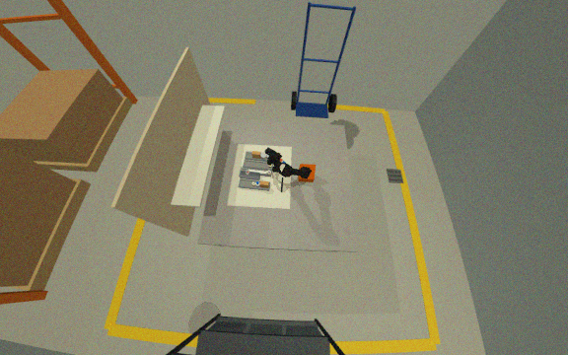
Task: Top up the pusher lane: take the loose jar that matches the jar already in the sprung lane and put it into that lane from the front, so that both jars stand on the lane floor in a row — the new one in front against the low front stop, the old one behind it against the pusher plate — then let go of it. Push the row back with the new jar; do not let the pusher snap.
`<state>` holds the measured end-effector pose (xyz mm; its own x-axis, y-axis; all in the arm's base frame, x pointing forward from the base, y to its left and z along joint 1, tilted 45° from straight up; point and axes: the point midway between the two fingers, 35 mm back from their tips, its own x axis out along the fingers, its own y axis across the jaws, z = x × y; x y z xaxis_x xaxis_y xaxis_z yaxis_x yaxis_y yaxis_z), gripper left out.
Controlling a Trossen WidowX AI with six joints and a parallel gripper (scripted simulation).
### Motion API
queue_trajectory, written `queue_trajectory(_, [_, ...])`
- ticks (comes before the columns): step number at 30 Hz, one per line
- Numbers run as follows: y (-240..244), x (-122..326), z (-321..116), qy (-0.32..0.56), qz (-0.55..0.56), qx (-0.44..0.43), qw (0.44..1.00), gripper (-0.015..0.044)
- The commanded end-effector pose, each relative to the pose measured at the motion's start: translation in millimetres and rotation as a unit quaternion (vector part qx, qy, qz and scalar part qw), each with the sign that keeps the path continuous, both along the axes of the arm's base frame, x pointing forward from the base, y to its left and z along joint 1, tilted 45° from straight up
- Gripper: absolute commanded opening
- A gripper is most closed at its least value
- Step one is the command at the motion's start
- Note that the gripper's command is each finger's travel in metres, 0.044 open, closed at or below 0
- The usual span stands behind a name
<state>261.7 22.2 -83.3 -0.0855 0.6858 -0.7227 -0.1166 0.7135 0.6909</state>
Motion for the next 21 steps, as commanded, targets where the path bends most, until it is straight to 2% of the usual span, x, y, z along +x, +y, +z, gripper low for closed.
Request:
queue_trajectory(1, [2, -1, -2, 0.003, -0.002, 0.003, 1.000, 0.0387])
queue_trajectory(10, [2, -1, -2, 0.003, -0.002, 0.003, 1.000, 0.0151])
queue_trajectory(15, [2, -1, -2, 0.003, -0.002, 0.003, 1.000, 0.0118])
queue_trajectory(19, [-4, -4, 1, 0.005, -0.014, -0.002, 1.000, 0.0013])
queue_trajectory(21, [-13, -8, 5, 0.007, -0.030, -0.007, 0.999, 0.0000])
